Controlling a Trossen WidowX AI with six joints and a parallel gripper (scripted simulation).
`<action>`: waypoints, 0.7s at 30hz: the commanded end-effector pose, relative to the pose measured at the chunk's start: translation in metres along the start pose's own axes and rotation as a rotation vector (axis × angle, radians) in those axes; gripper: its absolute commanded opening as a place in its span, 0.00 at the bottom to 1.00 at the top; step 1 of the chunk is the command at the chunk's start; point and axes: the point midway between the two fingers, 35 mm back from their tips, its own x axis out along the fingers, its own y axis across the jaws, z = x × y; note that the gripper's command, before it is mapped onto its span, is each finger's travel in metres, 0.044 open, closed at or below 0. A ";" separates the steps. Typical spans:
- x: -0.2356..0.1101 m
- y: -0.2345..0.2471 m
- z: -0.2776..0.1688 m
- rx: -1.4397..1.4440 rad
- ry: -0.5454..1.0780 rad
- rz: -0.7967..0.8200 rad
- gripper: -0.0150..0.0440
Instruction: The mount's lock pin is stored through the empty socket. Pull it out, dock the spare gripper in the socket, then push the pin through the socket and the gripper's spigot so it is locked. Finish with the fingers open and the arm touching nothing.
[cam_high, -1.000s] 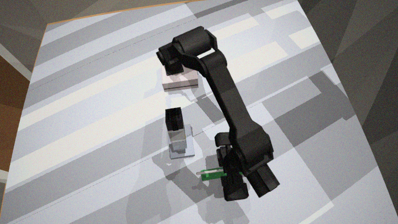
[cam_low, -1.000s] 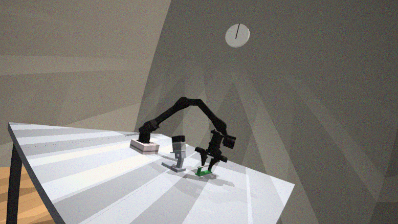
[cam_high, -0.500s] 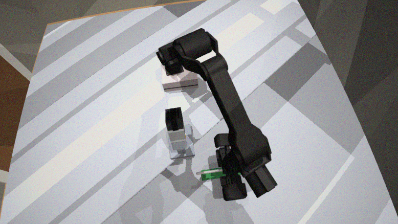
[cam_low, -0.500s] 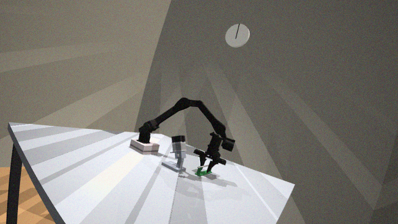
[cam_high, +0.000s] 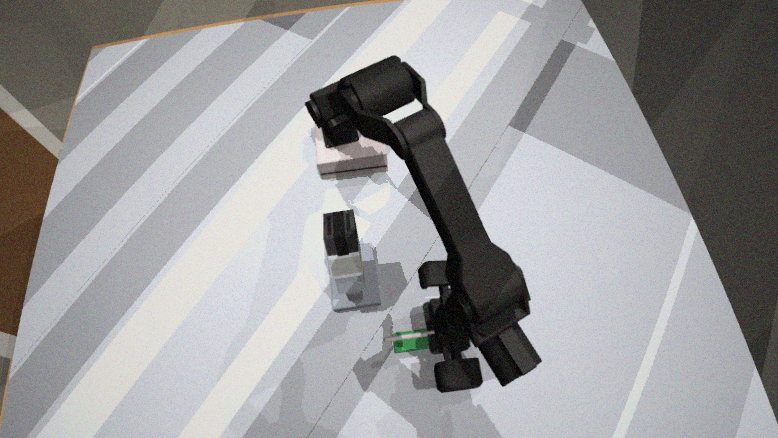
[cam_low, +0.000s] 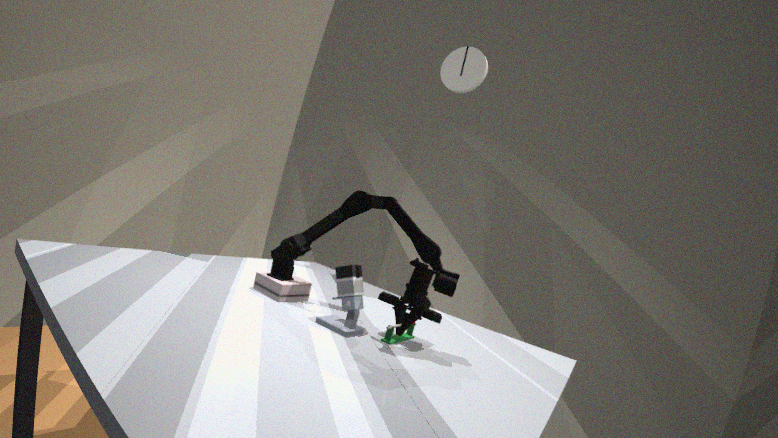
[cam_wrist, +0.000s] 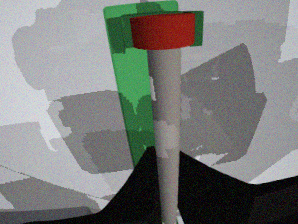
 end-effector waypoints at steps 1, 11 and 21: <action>0.002 0.000 0.000 -0.005 0.004 0.001 0.25; -0.009 -0.001 -0.003 -0.005 0.003 0.001 0.25; -0.042 -0.001 -0.011 -0.005 0.003 0.001 0.25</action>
